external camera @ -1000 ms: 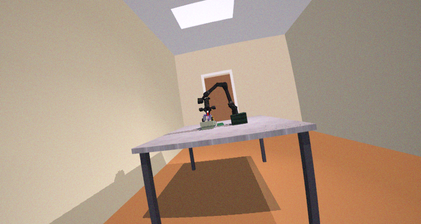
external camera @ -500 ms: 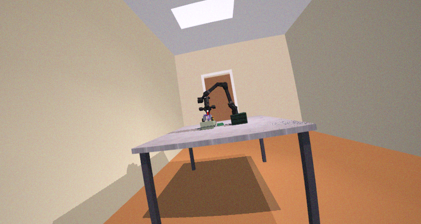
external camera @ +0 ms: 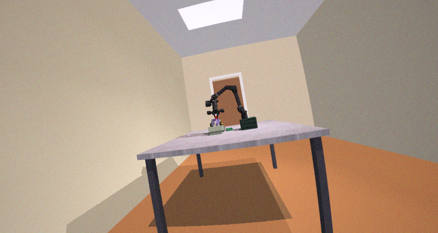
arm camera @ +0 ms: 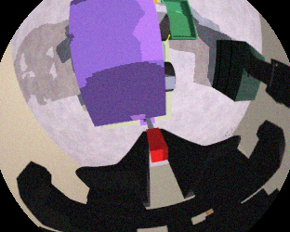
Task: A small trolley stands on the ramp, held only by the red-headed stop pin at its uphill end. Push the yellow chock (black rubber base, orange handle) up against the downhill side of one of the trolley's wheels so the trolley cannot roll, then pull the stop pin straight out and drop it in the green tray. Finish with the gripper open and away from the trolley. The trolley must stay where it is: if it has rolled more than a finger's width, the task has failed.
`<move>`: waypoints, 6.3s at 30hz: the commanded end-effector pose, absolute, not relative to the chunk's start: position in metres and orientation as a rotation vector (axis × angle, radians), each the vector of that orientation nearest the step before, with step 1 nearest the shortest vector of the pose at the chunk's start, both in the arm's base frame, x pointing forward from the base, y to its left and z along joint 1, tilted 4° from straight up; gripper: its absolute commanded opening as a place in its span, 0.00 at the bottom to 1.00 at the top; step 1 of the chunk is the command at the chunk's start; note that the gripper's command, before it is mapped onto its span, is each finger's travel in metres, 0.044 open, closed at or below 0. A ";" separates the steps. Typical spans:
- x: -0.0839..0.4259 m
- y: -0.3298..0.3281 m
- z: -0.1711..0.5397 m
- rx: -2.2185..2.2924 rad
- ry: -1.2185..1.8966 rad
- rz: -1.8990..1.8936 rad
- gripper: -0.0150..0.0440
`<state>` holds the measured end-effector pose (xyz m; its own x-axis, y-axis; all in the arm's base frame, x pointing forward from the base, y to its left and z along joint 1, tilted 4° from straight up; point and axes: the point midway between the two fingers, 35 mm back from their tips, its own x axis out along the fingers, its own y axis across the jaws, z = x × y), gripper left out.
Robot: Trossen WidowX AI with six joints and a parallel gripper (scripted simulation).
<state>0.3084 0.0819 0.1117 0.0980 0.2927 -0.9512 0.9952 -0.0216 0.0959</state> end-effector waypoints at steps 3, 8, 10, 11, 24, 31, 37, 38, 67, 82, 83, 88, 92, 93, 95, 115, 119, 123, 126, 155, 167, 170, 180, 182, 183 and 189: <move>0.309 0.082 0.118 1.476 1.346 -0.972 0.25; 0.308 0.082 0.120 1.476 1.346 -0.972 0.25; 0.308 0.083 0.121 1.476 1.346 -0.972 0.25; 0.308 0.083 0.122 1.476 1.346 -0.972 0.25; 0.309 0.083 0.126 1.476 1.346 -0.971 0.25; 0.310 0.084 0.128 1.476 1.346 -0.971 0.25; 0.309 0.094 0.128 1.477 1.347 -0.971 0.25; 0.308 0.095 0.128 1.477 1.347 -0.971 0.25; 0.268 0.114 0.125 1.477 1.351 -0.973 0.25; 0.225 0.116 0.121 1.476 1.354 -0.976 0.25; 0.224 0.116 0.120 1.476 1.354 -0.976 0.25; 0.225 0.111 0.120 1.476 1.353 -0.976 0.25; 0.227 0.097 0.117 1.475 1.352 -0.977 0.25; 0.227 0.094 0.116 1.474 1.352 -0.977 0.25; 0.228 0.087 0.115 1.474 1.352 -0.978 0.25; 0.231 0.023 0.106 1.469 1.347 -0.981 0.25; 0.231 0.011 0.104 1.468 1.346 -0.982 0.25; 0.231 -0.004 0.101 1.467 1.345 -0.983 0.25; 0.230 -0.015 0.099 1.466 1.344 -0.984 0.25; 0.224 -0.103 0.081 1.459 1.340 -0.990 0.25; 0.223 -0.101 0.081 1.648 1.162 -1.255 0.25; 0.223 -0.100 0.081 1.701 1.104 -1.330 0.25; 0.223 -0.098 0.081 1.868 0.885 -1.569 0.25; 0.223 -0.097 0.081 1.900 0.836 -1.615 0.25; 0.223 -0.097 0.081 1.916 0.811 -1.638 0.25; 0.223 -0.096 0.082 2.009 0.650 -1.766 0.25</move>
<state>0.2243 -0.0972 0.0812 0.1005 0.1164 -0.9881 0.6619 -0.7493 -0.0209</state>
